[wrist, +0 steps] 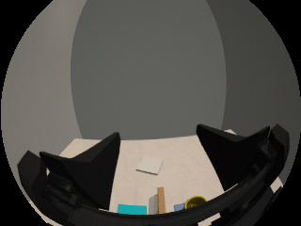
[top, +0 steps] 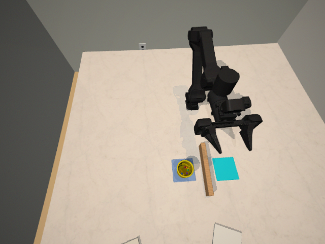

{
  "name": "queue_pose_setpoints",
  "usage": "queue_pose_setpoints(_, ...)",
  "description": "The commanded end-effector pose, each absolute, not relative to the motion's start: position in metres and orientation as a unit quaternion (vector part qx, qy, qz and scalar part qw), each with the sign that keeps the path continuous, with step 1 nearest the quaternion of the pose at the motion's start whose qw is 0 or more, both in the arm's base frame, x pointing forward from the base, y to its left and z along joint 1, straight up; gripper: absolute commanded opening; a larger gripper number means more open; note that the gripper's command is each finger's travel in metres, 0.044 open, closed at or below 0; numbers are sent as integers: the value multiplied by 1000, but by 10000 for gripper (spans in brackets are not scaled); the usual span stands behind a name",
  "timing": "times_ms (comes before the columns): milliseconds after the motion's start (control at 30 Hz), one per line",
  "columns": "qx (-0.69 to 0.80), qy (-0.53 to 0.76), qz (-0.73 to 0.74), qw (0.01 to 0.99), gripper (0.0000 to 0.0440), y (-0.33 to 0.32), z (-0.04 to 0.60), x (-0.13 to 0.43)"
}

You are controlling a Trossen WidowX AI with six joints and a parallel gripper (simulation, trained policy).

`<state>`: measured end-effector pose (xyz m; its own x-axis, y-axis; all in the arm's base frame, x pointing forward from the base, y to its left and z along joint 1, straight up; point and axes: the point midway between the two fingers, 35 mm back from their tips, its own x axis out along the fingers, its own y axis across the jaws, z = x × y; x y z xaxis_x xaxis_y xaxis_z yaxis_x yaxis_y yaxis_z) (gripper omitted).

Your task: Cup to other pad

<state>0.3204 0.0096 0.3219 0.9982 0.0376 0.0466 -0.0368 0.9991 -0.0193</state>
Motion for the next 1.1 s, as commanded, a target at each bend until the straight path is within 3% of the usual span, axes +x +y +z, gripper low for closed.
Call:
queue_pose_setpoints(0,-8,-21,17,1000,374,9,322,321)
queue_pose_setpoints(367,11,39,7,999,91,11,308,329)
queue_pose_setpoints(1067,65,183,20,981,135,34,284,351)
